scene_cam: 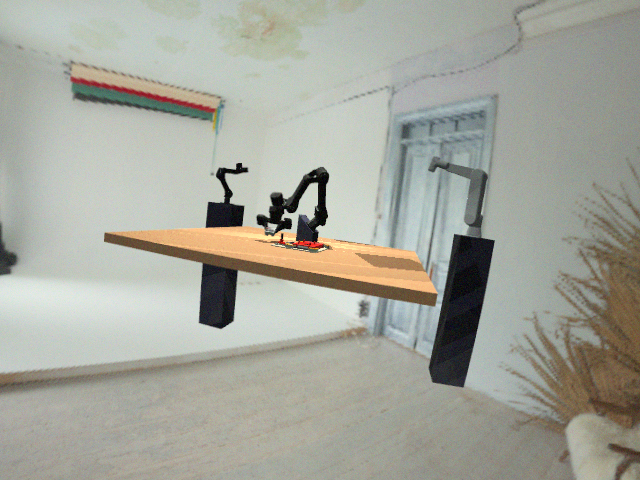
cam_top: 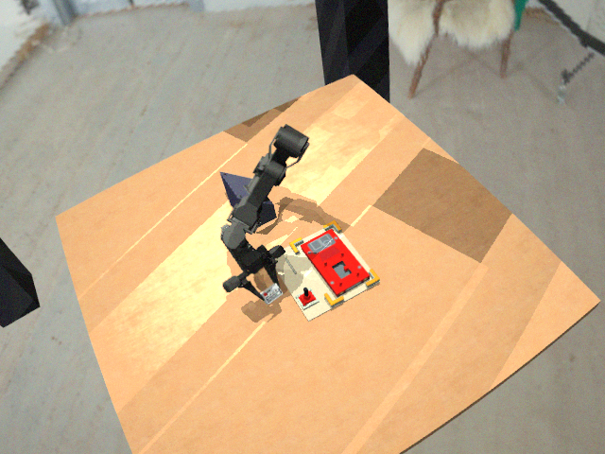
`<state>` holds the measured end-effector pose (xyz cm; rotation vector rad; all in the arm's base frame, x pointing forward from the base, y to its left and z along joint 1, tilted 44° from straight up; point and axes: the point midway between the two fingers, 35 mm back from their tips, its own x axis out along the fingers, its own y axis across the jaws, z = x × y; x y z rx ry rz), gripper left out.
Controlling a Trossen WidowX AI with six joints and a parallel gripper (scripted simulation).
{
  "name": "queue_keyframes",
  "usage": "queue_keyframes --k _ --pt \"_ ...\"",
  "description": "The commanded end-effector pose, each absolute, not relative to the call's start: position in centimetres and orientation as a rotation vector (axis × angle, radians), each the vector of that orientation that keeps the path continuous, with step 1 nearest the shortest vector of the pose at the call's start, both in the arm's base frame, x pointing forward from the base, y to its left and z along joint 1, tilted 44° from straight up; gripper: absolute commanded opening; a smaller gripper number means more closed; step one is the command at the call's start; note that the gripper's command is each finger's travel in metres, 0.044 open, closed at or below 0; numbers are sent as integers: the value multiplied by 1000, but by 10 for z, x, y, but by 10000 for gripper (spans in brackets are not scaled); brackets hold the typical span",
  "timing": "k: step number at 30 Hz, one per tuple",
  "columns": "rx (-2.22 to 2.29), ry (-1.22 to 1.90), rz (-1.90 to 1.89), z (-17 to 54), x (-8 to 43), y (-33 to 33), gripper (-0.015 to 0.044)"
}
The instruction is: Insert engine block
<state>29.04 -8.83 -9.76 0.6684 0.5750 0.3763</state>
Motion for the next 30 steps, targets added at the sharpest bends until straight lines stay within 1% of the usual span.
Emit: queue_keyframes --k 1,28,30 --pt "682 586 373 -103 288 -82 0" --pt "683 585 374 -125 290 -61 0" --pt "673 571 375 -122 291 -64 53"
